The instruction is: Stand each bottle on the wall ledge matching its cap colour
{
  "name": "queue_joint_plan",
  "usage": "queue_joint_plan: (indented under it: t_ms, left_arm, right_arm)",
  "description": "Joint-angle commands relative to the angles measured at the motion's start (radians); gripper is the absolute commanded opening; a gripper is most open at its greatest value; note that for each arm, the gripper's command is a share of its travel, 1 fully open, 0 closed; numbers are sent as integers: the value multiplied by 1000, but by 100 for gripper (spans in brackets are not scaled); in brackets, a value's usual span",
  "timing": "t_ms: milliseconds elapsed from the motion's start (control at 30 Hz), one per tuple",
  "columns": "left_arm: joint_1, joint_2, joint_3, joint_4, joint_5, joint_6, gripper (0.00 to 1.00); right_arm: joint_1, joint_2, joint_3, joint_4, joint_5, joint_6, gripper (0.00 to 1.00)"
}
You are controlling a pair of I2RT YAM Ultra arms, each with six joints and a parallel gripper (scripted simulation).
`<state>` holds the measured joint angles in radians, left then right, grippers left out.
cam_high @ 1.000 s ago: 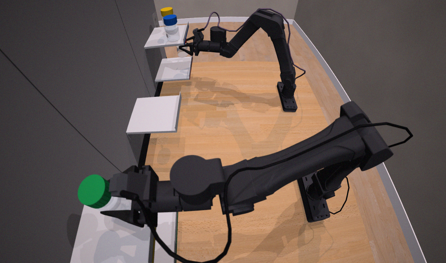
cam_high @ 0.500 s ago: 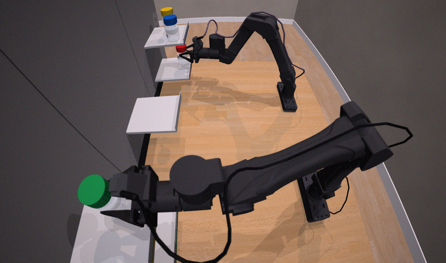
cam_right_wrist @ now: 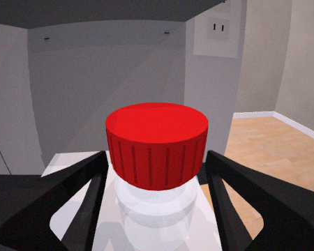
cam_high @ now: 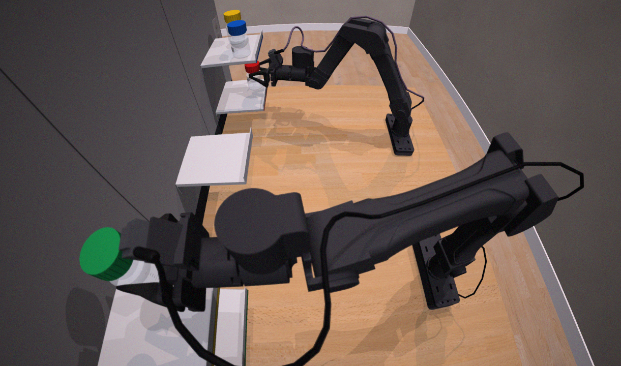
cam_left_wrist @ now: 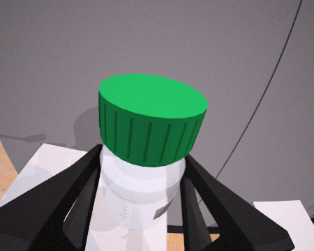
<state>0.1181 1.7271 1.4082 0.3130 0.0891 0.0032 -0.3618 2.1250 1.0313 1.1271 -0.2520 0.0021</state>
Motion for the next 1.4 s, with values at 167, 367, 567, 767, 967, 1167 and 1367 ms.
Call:
queue_joint_plan:
  t_ms: [167,367,567,767,967,1167,1367]
  left_arm:
    - [0,-26,44,-39,-4,-3,52]
    - [1,-33,41,-10,-5,-3,52]
    - [8,-52,29,0,-12,-9,52]
    - [13,-102,-8,28,-16,-7,52]
    - [16,-152,-64,17,6,-7,52]
    - [23,-255,-163,38,16,-5,52]
    - [33,-365,-262,18,25,-5,52]
  right_arm:
    - [-11,-67,-73,58,-11,11,72]
    - [-23,-85,-107,74,-23,11,72]
    - [-55,-165,-255,140,-54,13,72]
    - [-98,-272,-445,220,-98,5,72]
    - [-91,-263,-437,208,-92,2,72]
    - [-89,-258,-433,206,-91,-1,72]
    - [-89,-258,-433,206,-91,-1,72]
